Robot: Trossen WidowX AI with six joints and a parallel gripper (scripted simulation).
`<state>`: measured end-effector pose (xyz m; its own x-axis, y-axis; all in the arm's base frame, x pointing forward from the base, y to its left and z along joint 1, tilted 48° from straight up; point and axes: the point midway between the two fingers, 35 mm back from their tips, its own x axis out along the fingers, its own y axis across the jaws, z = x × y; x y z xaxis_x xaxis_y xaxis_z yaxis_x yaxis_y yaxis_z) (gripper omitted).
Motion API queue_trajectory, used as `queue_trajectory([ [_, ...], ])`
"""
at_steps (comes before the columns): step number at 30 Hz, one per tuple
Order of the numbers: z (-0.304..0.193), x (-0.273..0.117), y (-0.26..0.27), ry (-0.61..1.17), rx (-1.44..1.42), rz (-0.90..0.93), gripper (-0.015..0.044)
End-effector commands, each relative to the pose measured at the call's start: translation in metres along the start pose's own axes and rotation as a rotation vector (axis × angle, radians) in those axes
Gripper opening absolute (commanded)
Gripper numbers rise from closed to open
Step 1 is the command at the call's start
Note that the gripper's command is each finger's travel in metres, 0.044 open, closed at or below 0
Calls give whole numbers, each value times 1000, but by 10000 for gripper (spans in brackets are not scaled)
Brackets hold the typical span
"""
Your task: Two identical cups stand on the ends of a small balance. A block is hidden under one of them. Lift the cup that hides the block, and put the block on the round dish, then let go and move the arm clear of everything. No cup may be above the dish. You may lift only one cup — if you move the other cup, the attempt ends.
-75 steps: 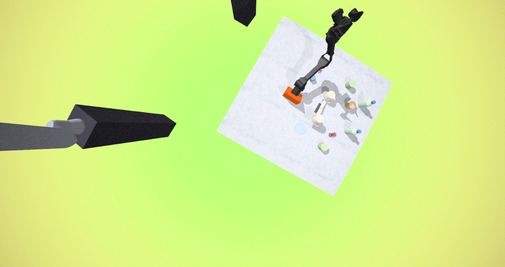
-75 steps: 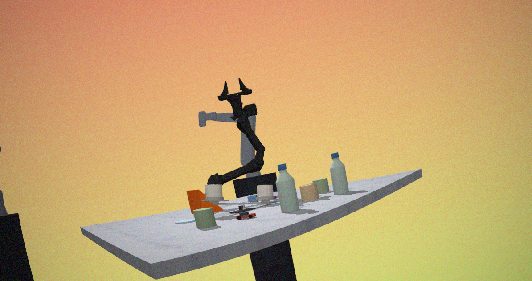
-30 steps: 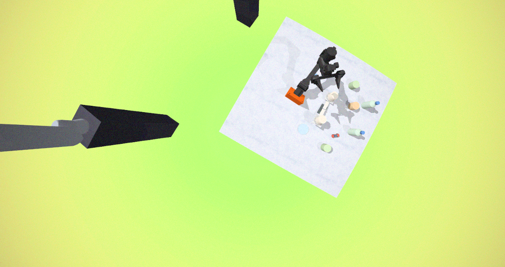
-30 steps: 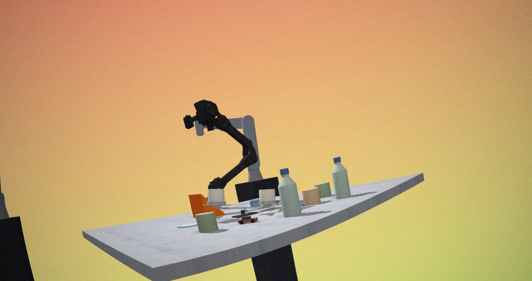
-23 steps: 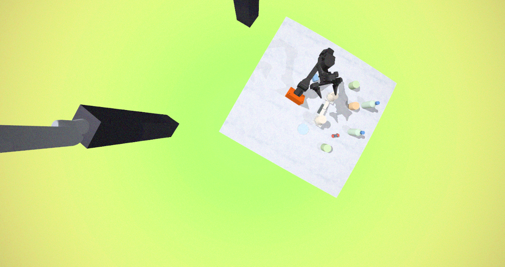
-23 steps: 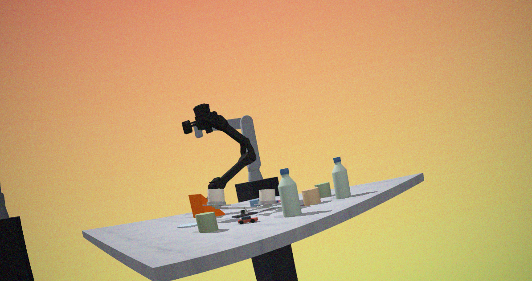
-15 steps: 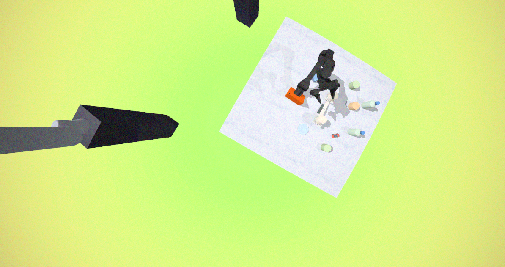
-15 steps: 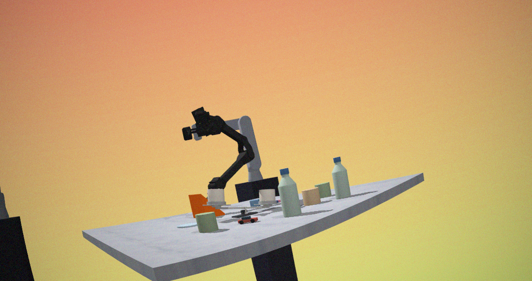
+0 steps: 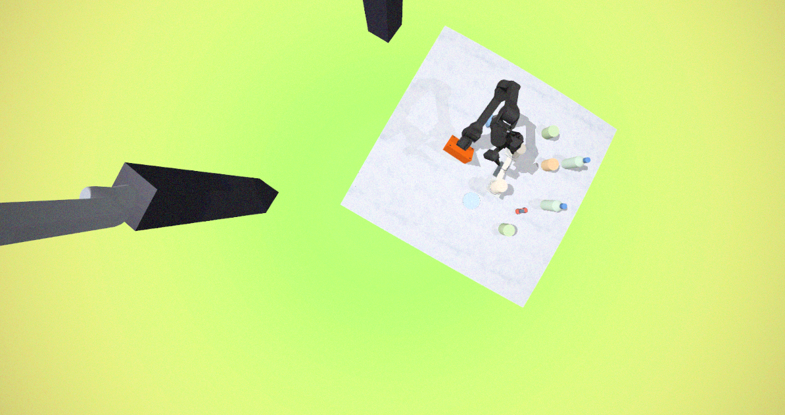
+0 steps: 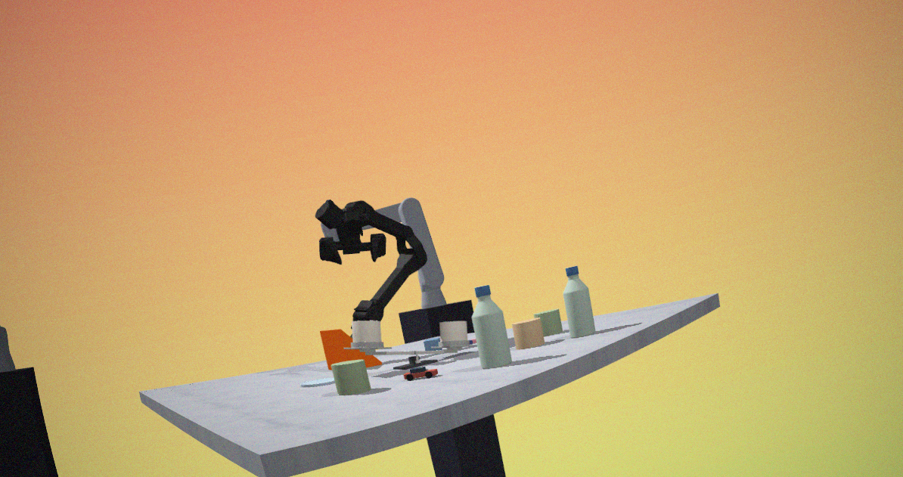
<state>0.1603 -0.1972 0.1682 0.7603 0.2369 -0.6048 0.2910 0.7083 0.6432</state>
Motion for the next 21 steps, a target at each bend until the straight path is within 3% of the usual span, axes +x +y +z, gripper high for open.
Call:
queue_trajectory([
  [1, -18, 15, 16, 72, -57, 116, 440],
  [8, -40, 28, 41, 146, -139, 284, 440],
  [21, -38, 38, 51, 203, -262, 310, 440],
])
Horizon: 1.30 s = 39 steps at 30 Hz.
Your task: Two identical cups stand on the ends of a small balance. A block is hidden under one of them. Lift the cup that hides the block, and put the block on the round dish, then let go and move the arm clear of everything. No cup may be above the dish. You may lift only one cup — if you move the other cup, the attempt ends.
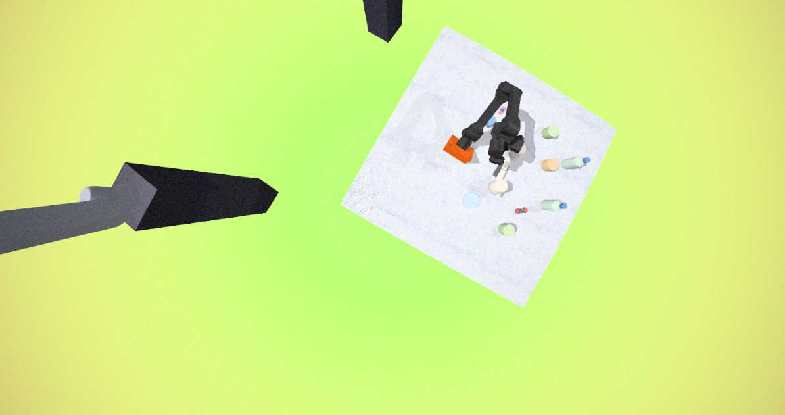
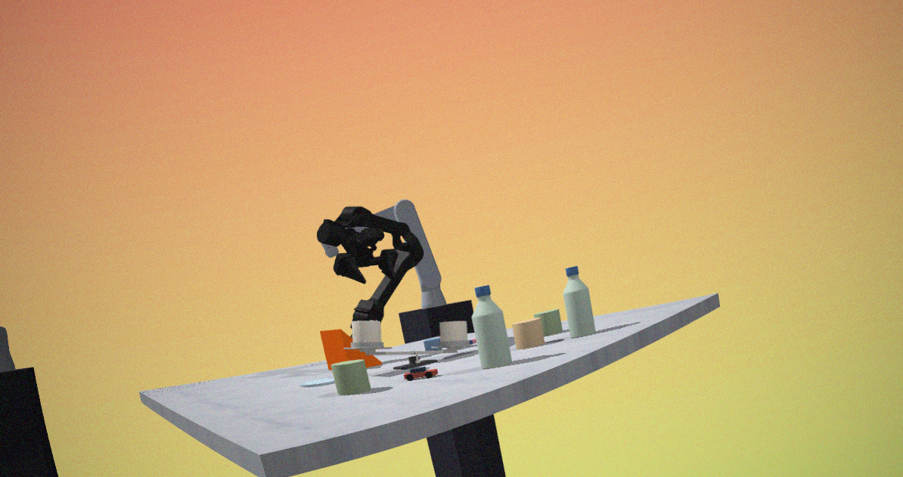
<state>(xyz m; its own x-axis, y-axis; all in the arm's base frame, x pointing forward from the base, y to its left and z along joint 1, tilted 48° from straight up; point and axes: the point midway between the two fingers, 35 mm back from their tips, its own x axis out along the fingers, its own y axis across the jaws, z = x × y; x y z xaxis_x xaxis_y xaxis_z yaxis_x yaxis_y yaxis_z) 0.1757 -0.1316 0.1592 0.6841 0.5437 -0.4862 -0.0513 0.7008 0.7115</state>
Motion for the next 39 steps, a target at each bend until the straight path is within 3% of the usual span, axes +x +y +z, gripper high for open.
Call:
queue_trajectory([
  [1, 4, 9, 5, 60, -96, 18, 440],
  [39, 24, 134, 113, 475, -1184, 498, 440],
])
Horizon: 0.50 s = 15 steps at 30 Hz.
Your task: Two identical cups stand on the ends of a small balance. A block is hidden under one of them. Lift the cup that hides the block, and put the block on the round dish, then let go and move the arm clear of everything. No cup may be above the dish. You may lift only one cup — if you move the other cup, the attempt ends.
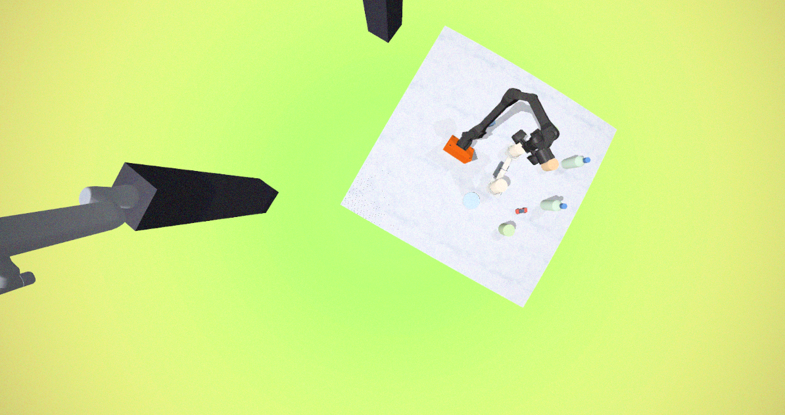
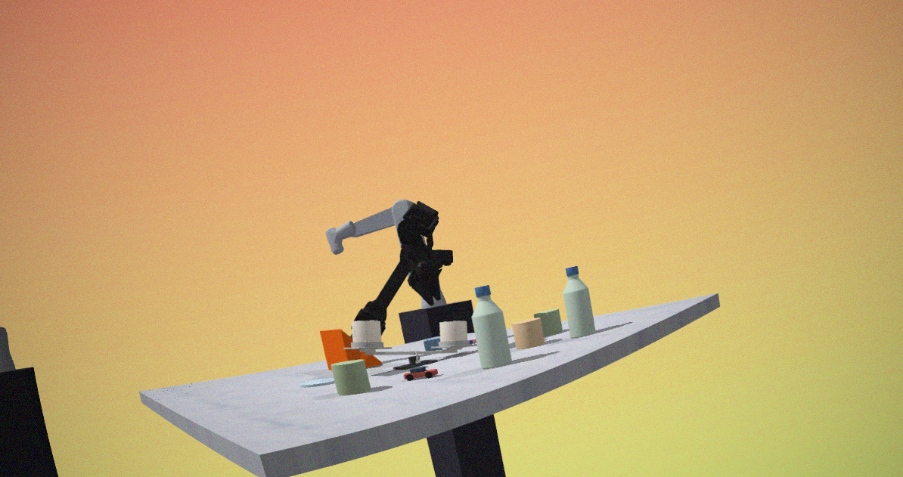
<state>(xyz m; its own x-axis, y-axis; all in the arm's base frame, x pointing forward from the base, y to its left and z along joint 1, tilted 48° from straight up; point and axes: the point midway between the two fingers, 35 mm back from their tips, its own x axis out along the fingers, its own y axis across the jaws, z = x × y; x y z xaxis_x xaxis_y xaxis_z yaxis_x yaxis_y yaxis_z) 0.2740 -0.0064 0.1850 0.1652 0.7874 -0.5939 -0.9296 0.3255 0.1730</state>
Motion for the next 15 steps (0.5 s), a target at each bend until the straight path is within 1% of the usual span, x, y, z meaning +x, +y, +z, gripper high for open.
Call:
queue_trajectory([
  [1, 15, 16, 1, 30, -135, 66, 440],
  [6, 30, 32, 4, 51, -269, 130, 440],
  [15, 31, 35, 5, 64, -292, 136, 440],
])
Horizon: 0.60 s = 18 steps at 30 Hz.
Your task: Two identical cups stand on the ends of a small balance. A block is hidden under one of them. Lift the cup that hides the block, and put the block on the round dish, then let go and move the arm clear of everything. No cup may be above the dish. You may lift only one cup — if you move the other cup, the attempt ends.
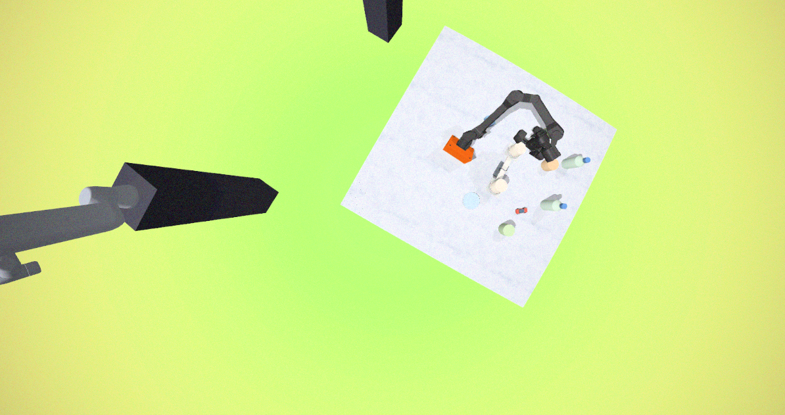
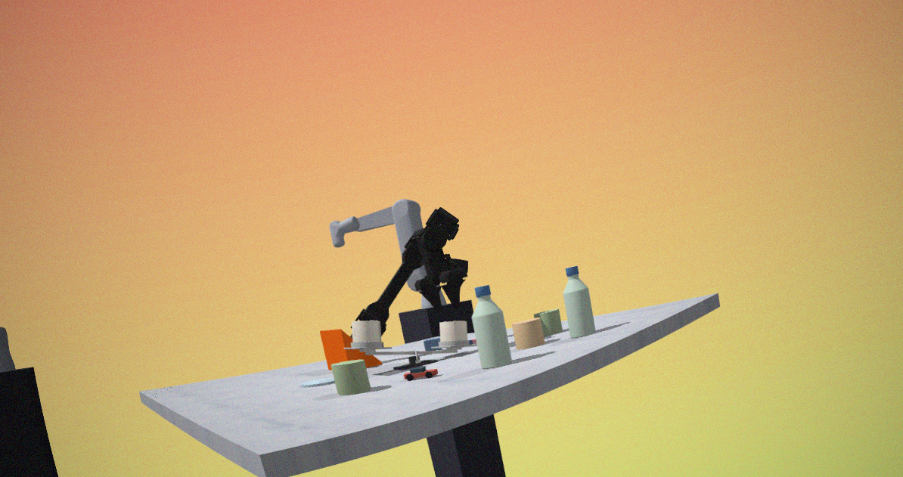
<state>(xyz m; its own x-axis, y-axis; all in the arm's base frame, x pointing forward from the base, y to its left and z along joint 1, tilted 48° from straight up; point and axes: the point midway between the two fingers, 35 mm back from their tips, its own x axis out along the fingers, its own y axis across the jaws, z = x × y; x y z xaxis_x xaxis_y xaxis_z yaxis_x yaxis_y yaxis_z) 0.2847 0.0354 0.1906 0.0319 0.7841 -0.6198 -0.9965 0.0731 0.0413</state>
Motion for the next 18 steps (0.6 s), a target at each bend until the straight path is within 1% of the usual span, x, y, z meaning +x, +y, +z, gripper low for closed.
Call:
queue_trajectory([
  [1, 1, 6, 0, 29, -48, 17, 440],
  [5, 2, 16, -1, 74, -113, 33, 440],
  [11, 2, 17, -1, 74, -113, 33, 440],
  [18, 1, 28, -1, 76, -113, 33, 440],
])
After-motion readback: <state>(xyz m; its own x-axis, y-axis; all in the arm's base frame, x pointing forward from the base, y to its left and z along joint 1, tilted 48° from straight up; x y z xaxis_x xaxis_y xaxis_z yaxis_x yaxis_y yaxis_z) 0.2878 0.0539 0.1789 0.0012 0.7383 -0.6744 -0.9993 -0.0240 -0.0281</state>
